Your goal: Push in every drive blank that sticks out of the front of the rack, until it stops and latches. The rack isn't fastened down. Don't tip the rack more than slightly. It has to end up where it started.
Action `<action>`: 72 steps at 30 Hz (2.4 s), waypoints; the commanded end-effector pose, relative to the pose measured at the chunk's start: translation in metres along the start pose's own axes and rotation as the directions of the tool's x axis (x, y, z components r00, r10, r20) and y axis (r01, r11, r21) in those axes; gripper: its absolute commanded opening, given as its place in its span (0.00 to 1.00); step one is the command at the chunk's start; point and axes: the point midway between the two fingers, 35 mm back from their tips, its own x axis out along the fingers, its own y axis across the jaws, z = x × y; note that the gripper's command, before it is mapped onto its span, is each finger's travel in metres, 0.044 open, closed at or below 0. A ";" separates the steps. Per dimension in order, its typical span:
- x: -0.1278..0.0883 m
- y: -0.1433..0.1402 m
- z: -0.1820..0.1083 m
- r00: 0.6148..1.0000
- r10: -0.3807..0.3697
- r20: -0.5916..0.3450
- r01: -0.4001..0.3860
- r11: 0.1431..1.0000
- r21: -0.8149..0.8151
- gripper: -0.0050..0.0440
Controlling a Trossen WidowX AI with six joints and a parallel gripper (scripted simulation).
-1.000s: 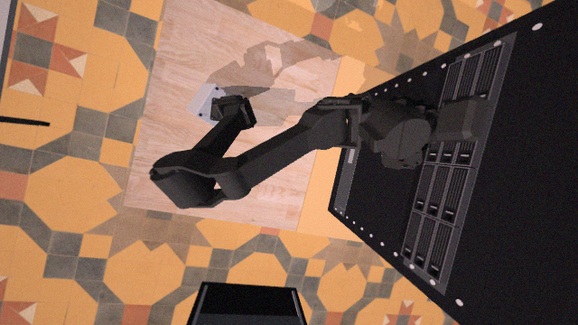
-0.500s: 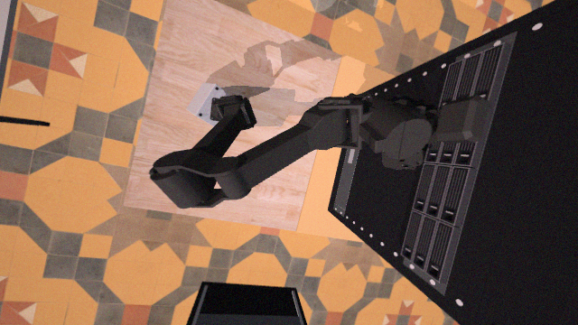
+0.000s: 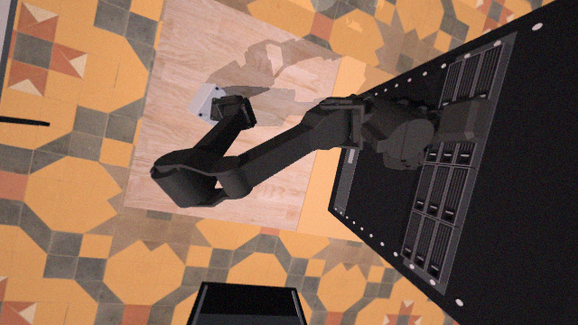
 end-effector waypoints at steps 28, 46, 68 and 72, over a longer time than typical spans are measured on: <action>0.005 0.011 0.005 1.000 0.021 0.010 -0.021 1.000 0.016 0.00; 0.005 0.011 0.005 1.000 0.021 0.010 -0.021 1.000 0.016 0.00; 0.008 0.011 0.005 1.000 0.021 0.010 -0.021 1.000 0.016 0.00; 0.008 0.011 0.005 1.000 0.021 0.010 -0.021 1.000 0.016 0.00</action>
